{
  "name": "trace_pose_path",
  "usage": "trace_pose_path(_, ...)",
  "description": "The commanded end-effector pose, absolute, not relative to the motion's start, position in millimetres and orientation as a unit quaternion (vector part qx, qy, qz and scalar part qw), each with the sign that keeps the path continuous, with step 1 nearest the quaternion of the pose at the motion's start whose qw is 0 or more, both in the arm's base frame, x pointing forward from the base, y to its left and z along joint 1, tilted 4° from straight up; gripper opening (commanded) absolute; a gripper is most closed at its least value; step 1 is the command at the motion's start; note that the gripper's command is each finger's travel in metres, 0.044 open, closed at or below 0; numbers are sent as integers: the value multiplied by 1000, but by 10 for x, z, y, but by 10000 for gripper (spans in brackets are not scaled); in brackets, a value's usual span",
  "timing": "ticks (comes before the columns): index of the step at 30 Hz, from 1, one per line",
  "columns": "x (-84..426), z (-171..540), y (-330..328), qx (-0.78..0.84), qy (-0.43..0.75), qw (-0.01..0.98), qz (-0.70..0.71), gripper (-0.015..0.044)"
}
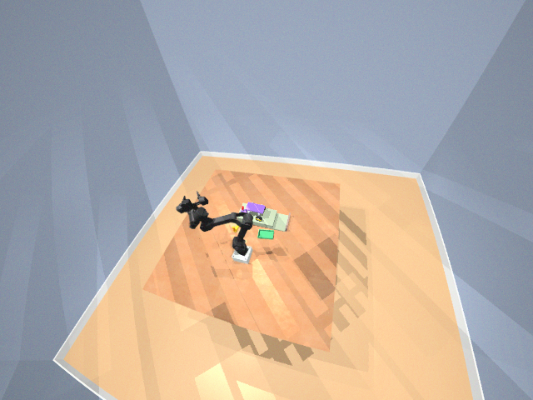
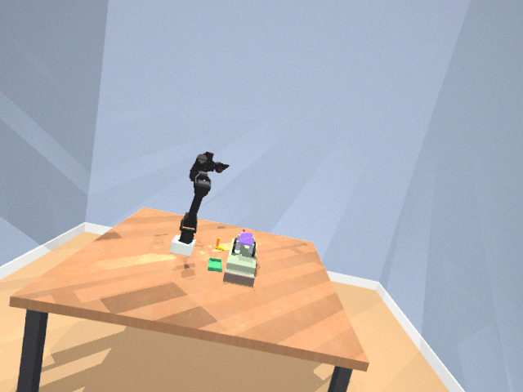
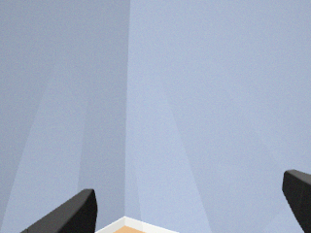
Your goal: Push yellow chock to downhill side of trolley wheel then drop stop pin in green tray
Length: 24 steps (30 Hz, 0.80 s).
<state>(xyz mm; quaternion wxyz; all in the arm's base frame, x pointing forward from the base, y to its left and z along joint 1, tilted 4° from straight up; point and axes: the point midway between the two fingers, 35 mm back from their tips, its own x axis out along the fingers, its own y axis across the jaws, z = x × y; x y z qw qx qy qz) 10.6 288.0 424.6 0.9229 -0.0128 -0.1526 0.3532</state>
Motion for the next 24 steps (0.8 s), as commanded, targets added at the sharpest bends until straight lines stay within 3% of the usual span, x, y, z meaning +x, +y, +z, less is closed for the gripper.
trace_pose_path(1,108,4244,2887,-12,-152,923,354,374)
trace_pose_path(8,228,4110,3142,26,-131,916,379,190)
trace_pose_path(24,745,3385,3585,115,45,900,418,190)
